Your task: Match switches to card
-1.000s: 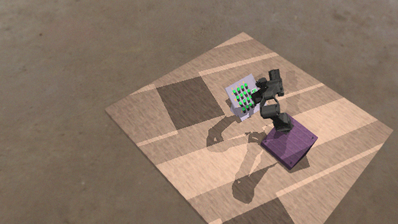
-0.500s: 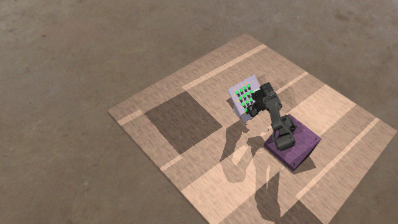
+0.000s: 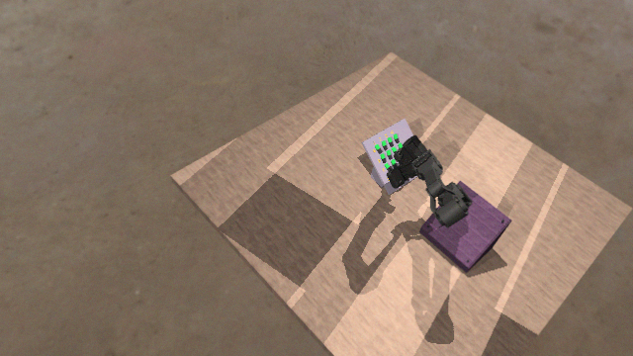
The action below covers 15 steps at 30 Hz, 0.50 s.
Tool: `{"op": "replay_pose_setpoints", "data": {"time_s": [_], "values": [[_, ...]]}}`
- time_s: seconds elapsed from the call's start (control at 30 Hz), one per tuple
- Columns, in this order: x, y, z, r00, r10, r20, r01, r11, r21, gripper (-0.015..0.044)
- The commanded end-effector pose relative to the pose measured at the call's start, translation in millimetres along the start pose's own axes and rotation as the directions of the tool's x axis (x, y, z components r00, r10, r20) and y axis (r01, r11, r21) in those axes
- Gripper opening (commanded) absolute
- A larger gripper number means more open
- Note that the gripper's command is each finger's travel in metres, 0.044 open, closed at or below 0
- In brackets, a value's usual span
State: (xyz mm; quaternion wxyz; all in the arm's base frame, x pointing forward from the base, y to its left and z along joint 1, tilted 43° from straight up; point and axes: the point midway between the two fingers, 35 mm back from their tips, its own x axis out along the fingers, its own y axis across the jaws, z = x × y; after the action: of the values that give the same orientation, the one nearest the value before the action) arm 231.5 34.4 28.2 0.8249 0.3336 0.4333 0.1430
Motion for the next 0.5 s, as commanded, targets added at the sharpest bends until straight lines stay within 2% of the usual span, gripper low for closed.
{"op": "replay_pose_setpoints", "data": {"time_s": [0.0, 0.47], "values": [[9, 0, -2, 1.000, -0.002, -0.004, 0.002, 1.000, 0.009, 0.0000], [24, 0, -2, 1.000, -0.002, -0.004, 0.002, 1.000, 0.009, 0.0000]]}}
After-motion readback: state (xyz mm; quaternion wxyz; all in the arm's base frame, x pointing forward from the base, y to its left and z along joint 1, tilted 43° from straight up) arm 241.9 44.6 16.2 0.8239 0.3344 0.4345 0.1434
